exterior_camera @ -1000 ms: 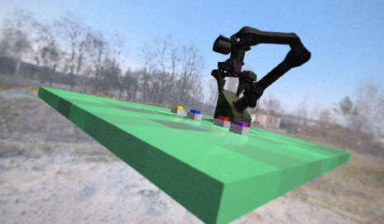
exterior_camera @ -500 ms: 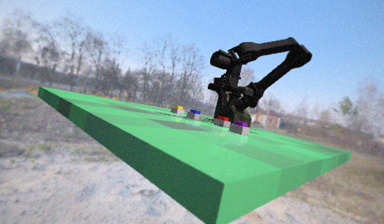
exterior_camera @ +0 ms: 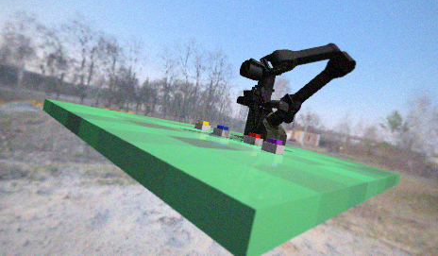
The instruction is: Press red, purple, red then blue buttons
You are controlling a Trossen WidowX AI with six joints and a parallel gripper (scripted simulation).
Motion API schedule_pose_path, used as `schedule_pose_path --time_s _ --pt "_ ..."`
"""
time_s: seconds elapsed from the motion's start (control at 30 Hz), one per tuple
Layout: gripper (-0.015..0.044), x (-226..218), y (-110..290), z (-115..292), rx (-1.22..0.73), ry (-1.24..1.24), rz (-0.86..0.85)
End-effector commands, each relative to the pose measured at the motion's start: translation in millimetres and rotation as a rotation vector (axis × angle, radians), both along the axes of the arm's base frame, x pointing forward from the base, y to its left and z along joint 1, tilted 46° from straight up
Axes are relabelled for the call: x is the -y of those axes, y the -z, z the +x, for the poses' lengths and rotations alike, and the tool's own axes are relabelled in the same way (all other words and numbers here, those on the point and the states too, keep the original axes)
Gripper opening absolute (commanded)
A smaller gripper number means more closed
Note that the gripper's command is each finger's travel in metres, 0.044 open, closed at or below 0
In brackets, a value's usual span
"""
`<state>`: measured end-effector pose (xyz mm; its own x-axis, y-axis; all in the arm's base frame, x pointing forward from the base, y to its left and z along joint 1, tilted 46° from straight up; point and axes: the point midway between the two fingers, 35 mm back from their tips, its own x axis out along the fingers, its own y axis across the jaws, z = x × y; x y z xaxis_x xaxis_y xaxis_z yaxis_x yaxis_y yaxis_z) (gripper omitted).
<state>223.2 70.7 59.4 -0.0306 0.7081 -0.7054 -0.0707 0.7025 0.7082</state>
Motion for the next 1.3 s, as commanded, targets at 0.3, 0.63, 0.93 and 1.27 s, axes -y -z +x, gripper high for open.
schedule_pose_path --time_s 0.3,0.63,0.93,1.27 --pt "0.0020 -15.7 14.4 -1.5 -0.005 0.001 0.006" --pt "0.0020 -23.3 21.3 -2.4 -0.005 0.001 0.008" --pt "0.0020 -23.3 21.3 -2.4 -0.005 0.001 0.008" --pt "0.0020 -10.6 10.0 -1.0 -0.003 0.000 0.003"
